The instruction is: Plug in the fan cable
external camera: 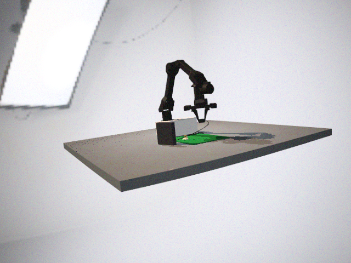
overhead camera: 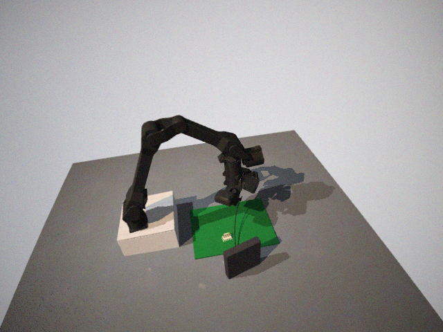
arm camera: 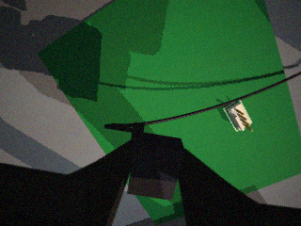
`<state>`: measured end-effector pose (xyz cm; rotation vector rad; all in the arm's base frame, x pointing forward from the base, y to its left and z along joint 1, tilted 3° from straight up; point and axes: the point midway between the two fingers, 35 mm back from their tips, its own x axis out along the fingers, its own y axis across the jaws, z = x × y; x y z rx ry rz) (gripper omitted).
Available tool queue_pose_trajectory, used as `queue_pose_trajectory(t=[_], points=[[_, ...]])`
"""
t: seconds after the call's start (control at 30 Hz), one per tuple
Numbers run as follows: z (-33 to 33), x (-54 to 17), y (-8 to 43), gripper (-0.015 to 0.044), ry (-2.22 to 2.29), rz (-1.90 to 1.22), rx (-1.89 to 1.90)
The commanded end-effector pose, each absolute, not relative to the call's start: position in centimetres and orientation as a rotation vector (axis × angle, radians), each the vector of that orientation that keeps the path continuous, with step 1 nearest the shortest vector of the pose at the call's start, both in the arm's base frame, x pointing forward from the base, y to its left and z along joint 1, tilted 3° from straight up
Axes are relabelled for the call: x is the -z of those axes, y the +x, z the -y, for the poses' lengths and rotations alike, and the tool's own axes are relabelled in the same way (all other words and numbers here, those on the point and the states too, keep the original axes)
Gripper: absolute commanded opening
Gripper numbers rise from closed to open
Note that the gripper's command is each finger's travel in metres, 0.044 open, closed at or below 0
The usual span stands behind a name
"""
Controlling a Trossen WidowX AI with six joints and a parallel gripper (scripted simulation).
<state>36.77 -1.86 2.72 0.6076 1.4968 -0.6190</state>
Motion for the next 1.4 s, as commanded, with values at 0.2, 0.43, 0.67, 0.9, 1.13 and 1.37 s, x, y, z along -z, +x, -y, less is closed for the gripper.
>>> queue_pose_trajectory(t=[0.2, 0.43, 0.67, 0.9, 1.13, 1.37], points=[[2.1, -2.3, 37.2, 0.0000, 0.627, -1.469, 0.666], [2.1, -1.4, 37.7, 0.0000, 0.580, -1.424, 0.665], [2.1, -0.5, 38.3, 0.0000, 0.531, -1.373, 0.664], [2.0, 0.4, 38.9, 0.0000, 0.485, -1.322, 0.663], [2.0, 1.1, 39.4, 0.0000, 0.441, -1.270, 0.663], [1.9, 1.8, 39.8, 0.0000, 0.399, -1.217, 0.664]])
